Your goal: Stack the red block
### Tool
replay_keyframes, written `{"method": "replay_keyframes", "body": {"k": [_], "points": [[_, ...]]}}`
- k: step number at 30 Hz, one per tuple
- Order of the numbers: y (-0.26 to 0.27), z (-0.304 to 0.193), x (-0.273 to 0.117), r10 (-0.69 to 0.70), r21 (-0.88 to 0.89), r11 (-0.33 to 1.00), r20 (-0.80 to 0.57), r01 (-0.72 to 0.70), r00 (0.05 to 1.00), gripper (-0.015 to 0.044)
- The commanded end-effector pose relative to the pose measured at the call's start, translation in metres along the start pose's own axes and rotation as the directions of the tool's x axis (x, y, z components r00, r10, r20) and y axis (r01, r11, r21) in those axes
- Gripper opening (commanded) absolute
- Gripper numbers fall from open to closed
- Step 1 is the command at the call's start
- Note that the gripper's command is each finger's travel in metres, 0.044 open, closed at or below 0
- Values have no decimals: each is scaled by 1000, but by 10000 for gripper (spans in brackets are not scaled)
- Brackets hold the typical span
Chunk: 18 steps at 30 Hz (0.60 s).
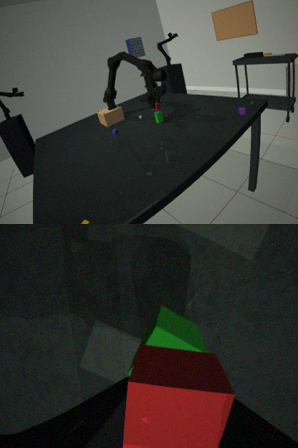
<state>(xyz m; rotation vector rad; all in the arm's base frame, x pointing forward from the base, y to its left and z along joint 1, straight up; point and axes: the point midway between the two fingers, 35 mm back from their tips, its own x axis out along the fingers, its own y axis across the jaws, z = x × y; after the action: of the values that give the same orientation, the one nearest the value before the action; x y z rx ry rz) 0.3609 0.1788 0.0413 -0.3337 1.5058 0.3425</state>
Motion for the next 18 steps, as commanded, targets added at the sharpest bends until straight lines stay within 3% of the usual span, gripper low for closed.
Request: {"method": "replay_keyframes", "body": {"k": [1, 18], "points": [[1, -1, 16, 1, 4, 1000, -4, -1, 1000, 0], [1, -1, 22, 1, 4, 1000, -4, -1, 1000, 0]]}}
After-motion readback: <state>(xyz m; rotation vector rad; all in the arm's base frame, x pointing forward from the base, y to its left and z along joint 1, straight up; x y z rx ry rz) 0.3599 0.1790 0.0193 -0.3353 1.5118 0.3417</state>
